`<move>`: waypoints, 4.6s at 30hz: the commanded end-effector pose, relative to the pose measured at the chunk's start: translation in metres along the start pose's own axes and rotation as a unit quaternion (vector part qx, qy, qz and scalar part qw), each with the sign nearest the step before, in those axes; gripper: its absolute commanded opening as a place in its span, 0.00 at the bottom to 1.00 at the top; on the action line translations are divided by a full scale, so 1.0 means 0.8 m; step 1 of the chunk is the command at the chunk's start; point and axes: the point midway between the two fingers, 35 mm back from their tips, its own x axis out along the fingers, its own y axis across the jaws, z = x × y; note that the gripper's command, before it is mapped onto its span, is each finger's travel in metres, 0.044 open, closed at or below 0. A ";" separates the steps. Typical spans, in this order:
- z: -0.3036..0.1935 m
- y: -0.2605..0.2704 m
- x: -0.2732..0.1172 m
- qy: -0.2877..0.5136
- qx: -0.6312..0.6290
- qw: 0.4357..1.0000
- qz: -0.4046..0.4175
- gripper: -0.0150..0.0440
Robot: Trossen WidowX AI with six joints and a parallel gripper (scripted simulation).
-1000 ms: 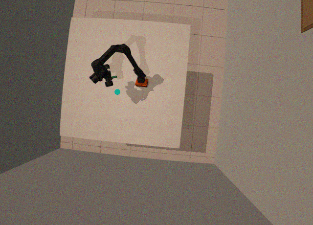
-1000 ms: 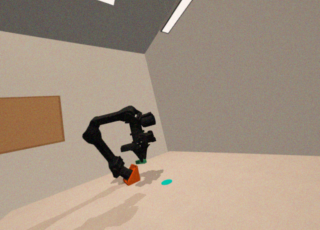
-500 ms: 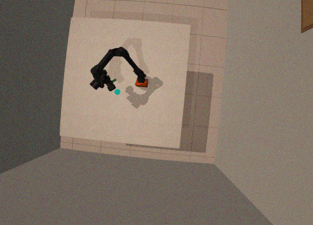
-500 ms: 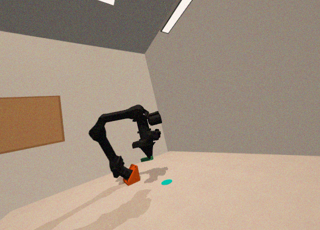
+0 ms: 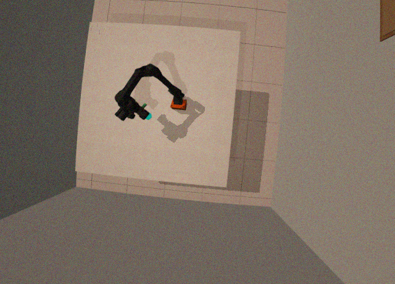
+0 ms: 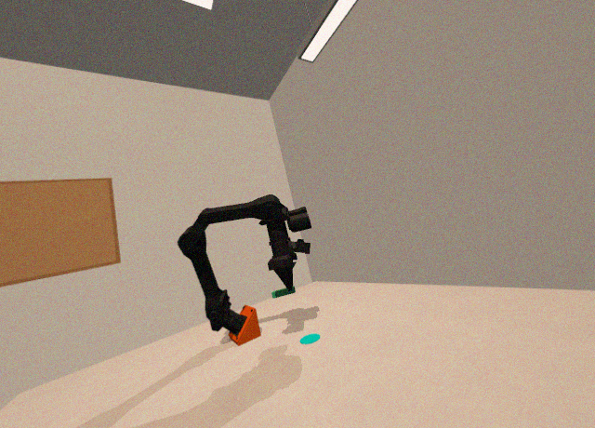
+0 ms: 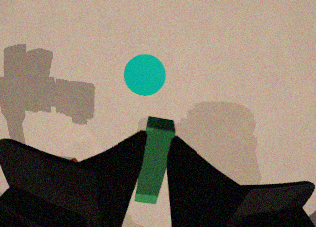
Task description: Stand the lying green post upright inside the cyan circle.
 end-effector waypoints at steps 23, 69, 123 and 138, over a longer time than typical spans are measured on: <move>0.024 0.033 0.010 -0.021 -0.109 0.993 0.027 0.29; 0.026 0.038 0.032 -0.155 -0.090 0.975 0.129 0.29; 0.027 0.035 0.040 -0.339 -0.078 0.919 0.185 0.29; 0.025 0.033 0.039 -0.392 -0.077 0.898 0.187 0.29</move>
